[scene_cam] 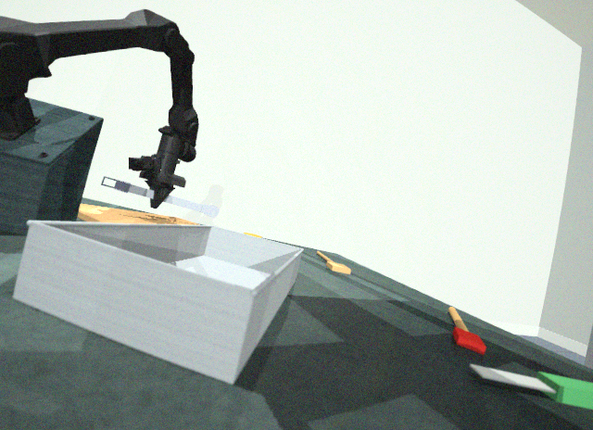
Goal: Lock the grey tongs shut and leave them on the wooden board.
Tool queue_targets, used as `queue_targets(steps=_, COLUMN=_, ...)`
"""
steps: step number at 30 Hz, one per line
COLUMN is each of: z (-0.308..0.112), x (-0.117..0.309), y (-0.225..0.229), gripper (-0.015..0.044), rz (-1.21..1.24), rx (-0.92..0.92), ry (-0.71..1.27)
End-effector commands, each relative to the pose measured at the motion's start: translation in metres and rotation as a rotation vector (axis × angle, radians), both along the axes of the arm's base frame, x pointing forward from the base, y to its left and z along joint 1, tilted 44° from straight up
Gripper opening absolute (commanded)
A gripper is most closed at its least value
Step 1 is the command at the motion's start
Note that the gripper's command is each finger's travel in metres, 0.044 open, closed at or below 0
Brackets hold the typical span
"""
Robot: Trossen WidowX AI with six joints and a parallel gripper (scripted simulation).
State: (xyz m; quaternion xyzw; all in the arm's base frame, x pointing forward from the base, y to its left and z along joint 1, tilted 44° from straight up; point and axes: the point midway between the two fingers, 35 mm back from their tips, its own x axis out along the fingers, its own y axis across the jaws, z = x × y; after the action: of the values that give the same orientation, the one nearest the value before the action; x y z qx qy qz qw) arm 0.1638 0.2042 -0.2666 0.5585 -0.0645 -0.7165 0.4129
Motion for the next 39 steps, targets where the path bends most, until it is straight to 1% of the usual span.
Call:
queue_targets(steps=1, z=0.000, x=0.000, y=0.000, gripper=0.0165, rz=0.000, rx=0.000, ry=0.000)
queue_targets(steps=11, z=0.000, x=0.000, y=0.000, gripper=0.0427, rz=0.000, rx=0.000, ry=0.000)
queue_targets(steps=12, z=0.000, x=0.000, y=0.000, gripper=0.0440, rz=0.000, rx=0.000, ry=0.000)
queue_targets(steps=15, z=0.002, x=-0.001, y=0.001, gripper=0.0440, rz=0.000, rx=0.001, ry=0.000)
queue_targets(steps=18, z=0.020, x=-0.011, y=0.006, gripper=0.0440, rz=0.001, rx=0.003, ry=0.001)
queue_targets(steps=24, z=0.091, x=-0.056, y=0.013, gripper=0.0440, rz=0.004, rx=0.004, ry=0.007)
queue_targets(steps=29, z=0.149, x=-0.098, y=0.000, gripper=0.0440, rz=0.005, rx=-0.003, ry=0.011)
queue_targets(steps=31, z=0.156, x=-0.104, y=-0.003, gripper=0.0440, rz=0.005, rx=-0.005, ry=0.011)
queue_targets(steps=36, z=0.156, x=-0.104, y=-0.003, gripper=0.0440, rz=0.005, rx=-0.005, ry=0.011)
queue_targets(steps=39, z=0.165, x=-0.103, y=0.006, gripper=0.0440, rz=0.008, rx=-0.003, ry=0.011)
